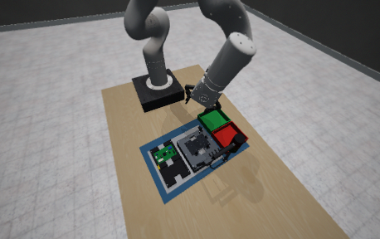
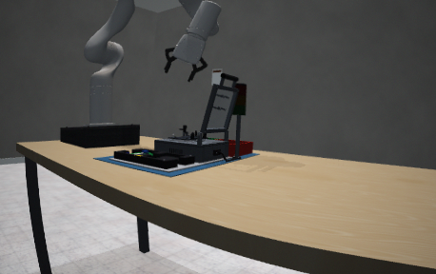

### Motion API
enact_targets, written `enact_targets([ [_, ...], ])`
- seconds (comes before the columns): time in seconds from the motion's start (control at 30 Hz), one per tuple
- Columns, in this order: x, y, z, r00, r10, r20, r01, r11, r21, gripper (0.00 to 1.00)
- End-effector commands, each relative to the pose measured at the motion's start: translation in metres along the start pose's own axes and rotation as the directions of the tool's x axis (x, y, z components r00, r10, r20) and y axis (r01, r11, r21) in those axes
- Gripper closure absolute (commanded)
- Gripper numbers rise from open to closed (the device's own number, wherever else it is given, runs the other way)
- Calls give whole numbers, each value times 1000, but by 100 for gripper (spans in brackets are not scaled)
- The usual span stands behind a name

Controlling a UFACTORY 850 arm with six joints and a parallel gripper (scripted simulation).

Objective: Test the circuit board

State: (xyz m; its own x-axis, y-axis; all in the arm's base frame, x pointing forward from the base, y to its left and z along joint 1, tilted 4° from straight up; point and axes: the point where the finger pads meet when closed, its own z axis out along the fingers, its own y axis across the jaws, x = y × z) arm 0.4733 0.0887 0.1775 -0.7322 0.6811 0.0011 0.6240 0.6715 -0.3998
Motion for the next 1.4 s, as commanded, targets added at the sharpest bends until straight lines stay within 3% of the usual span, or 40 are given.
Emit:
enact_targets([
  [0.0,-34,-20,-2,993,114,-30,-116,991,-66,0],
  [0.4,-97,-62,-2,938,329,-108,-343,924,-170,0],
  [0.47,-97,-62,-2,938,329,-108,-343,924,-170,0],
  [0.5,-113,-73,-2,916,379,-131,-399,896,-193,0],
  [0.87,-168,-109,-3,815,536,-219,-578,773,-260,0],
  [1.37,-170,-111,-3,811,541,-223,-584,768,-262,0],
])
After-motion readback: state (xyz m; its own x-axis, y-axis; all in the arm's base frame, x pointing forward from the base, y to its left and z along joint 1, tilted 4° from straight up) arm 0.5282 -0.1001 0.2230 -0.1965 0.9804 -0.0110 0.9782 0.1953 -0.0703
